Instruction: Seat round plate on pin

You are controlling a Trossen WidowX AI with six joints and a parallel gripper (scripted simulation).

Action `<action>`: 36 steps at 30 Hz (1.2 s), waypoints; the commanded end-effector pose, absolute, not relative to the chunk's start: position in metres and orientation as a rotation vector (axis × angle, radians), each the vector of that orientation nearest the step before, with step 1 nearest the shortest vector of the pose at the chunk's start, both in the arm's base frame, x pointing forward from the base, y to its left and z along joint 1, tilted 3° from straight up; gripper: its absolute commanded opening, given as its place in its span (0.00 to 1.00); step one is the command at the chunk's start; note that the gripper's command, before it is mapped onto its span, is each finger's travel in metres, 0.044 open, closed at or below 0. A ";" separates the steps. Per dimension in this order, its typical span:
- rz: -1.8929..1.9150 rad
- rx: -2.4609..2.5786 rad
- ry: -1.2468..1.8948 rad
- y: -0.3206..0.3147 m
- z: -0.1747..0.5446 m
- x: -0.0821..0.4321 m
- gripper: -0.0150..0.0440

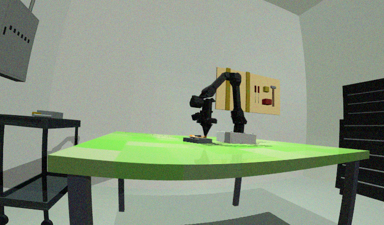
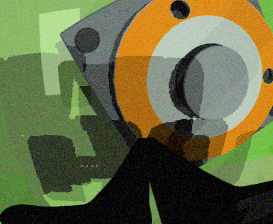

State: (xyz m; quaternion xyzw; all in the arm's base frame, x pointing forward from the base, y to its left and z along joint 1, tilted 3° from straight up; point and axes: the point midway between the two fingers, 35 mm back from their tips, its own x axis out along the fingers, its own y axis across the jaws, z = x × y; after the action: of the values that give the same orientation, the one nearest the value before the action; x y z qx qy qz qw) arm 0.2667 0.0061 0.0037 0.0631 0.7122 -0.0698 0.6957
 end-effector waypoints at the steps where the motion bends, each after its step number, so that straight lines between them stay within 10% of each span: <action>1: -0.150 0.143 1.595 0.005 0.002 0.262 0.25; 36: -0.152 0.141 1.597 -0.025 0.002 0.239 0.25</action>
State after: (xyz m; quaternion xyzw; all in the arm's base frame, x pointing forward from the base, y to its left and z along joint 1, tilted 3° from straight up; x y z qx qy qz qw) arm 0.2435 -0.0203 0.0034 0.0652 0.7120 -0.0649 0.6962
